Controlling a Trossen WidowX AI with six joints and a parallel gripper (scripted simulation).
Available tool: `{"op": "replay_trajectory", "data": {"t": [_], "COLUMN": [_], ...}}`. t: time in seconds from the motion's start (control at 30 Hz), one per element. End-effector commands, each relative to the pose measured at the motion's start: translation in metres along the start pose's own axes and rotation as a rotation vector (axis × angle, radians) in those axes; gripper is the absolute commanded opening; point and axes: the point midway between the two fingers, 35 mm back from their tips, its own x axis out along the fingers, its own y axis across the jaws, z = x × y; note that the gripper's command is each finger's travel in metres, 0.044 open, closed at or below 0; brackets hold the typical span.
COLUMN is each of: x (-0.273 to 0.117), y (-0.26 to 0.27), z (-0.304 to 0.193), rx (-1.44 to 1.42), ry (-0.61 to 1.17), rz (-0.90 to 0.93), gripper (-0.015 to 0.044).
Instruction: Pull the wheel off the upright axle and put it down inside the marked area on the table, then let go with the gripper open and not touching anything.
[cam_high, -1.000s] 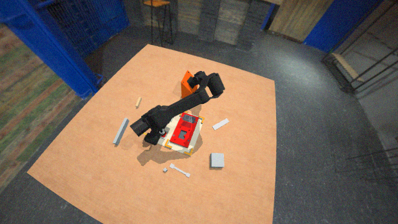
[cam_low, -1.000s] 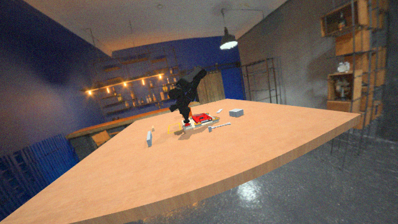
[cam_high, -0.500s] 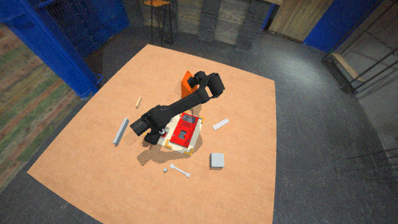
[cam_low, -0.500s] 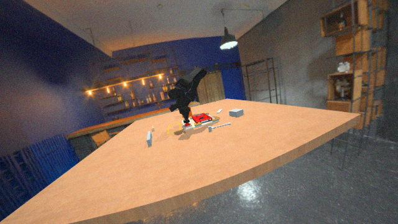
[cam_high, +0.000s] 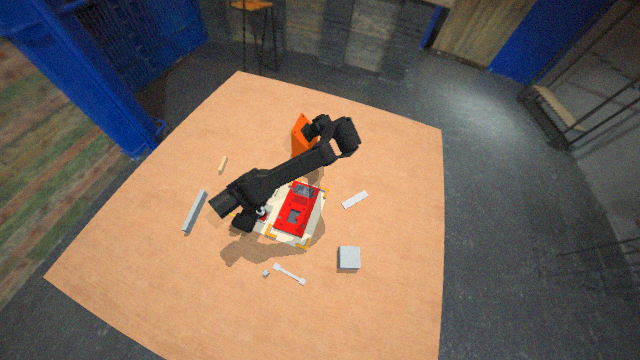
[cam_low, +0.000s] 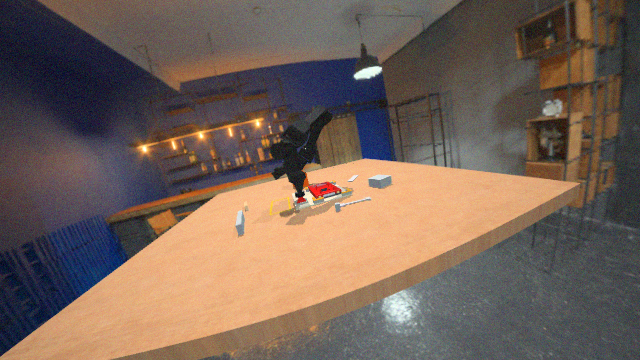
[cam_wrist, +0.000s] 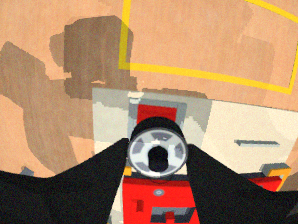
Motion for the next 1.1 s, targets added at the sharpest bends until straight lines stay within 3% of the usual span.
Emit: {"op": "replay_trajectory", "data": {"t": [0.0,1.07], "x": [-0.004,-0.015], "y": [0.001,0.001], "z": [0.001,0.001], "rx": [-0.001,0.001], "ry": [-0.003,-0.002], "rz": [0.003,0.005], "gripper": [0.0,0.0]}}
